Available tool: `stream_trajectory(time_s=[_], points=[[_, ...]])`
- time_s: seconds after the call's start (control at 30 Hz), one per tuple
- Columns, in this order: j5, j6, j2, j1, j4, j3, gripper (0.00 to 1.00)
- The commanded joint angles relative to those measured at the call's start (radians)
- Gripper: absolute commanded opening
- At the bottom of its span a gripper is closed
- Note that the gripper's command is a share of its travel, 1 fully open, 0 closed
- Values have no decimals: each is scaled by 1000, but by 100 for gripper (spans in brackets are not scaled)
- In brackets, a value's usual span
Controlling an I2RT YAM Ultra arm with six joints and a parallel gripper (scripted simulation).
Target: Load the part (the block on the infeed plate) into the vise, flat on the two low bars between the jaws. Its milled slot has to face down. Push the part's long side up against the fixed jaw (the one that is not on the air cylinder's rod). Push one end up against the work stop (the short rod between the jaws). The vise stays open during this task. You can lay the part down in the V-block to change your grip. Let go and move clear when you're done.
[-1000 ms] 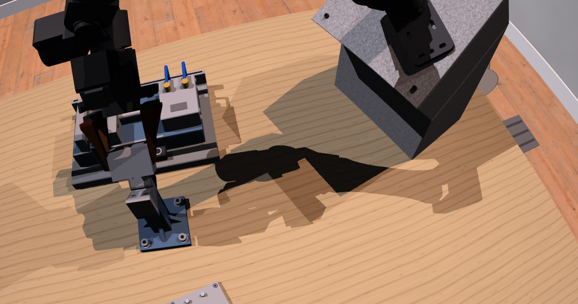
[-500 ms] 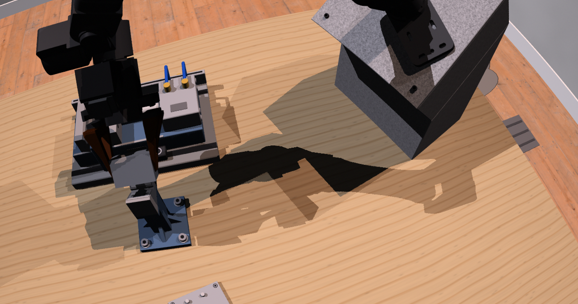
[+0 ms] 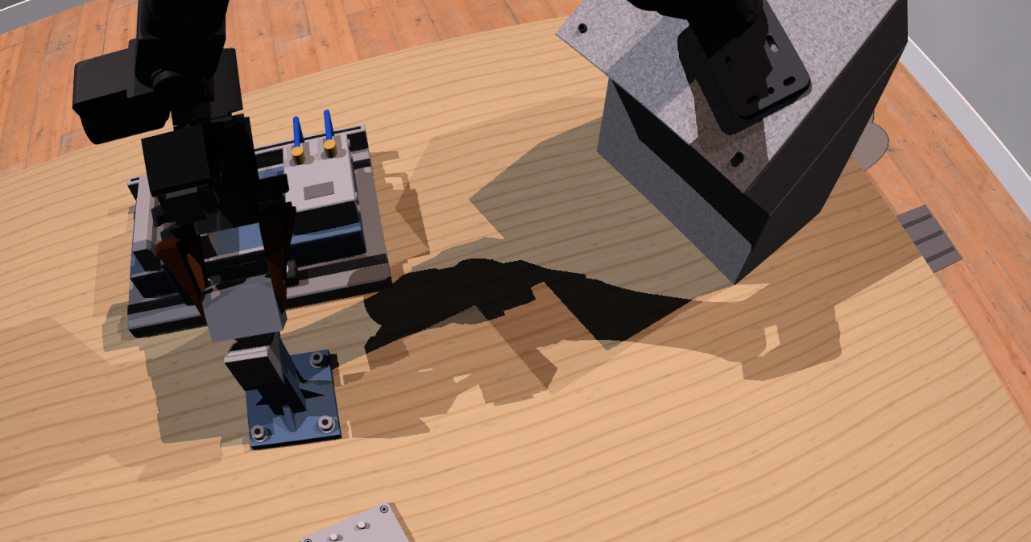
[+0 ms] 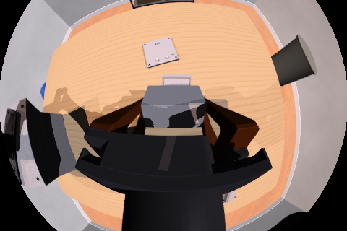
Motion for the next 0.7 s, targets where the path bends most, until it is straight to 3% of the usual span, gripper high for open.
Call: stream_trajectory(time_s=[0.0, 0.67], points=[[-31, 15, -7, 3, 27, 17, 0], [-24, 36, 23, 9, 78, -18, 0]])
